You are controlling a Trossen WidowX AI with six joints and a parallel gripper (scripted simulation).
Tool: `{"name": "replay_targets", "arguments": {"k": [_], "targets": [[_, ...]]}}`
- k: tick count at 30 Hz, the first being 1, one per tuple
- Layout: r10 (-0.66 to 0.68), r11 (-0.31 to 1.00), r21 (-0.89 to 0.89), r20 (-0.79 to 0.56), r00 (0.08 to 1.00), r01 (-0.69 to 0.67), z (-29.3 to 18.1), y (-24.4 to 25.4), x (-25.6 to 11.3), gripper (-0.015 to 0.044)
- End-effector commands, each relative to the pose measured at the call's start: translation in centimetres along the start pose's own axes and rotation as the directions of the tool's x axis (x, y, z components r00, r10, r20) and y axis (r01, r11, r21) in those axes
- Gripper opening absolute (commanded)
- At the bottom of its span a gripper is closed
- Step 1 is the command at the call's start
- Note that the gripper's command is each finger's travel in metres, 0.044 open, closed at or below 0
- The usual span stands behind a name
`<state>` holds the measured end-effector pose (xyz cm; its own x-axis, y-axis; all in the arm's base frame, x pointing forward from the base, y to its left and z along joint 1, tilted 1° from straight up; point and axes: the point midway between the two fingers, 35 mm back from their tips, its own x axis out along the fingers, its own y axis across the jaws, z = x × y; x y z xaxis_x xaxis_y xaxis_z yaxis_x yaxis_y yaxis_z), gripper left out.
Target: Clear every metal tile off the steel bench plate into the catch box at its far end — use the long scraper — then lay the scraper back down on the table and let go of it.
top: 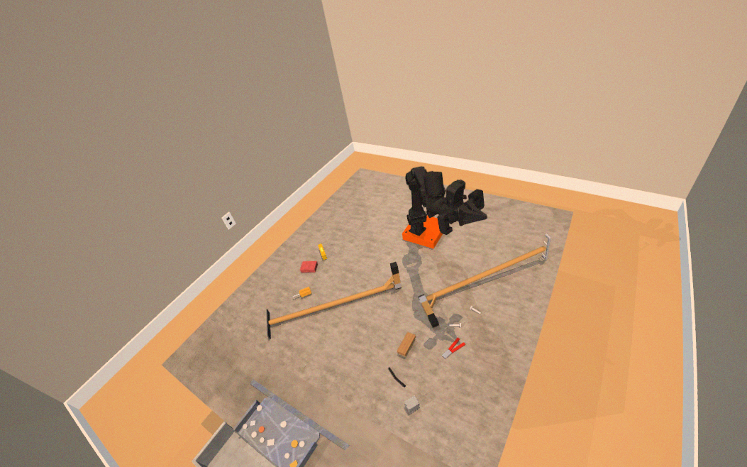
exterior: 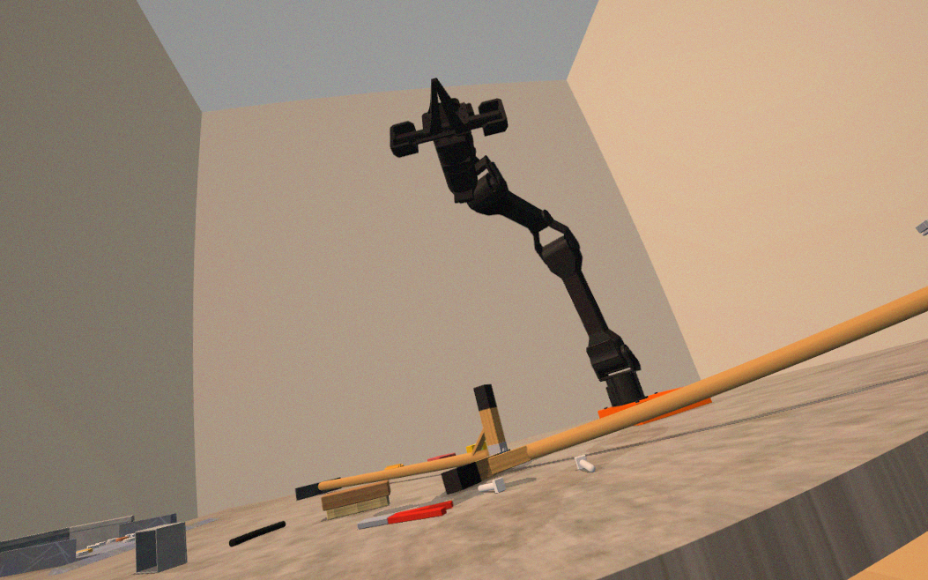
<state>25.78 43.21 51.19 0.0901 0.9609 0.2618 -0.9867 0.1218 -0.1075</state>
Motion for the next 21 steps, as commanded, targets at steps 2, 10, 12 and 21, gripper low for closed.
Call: {"name": "replay_targets", "arguments": {"k": [2, 10, 12, 21], "targets": [[-0.053, 0.999, -0.001, -0.023, 0.998, 0.053, -0.8, -2.2, -0.3, 0.0], [-0.123, 0.992, 0.0, -0.053, 0.991, 0.123, -1.9, -5.1, -1.0, 0.0], [-0.141, 0.99, 0.0, -0.06, 0.988, 0.141, -2.2, -5.8, -1.3, 0.0], [-0.218, 0.976, -0.001, -0.093, 0.971, 0.219, -3.4, -9.1, -2.4, 0.0]]}}
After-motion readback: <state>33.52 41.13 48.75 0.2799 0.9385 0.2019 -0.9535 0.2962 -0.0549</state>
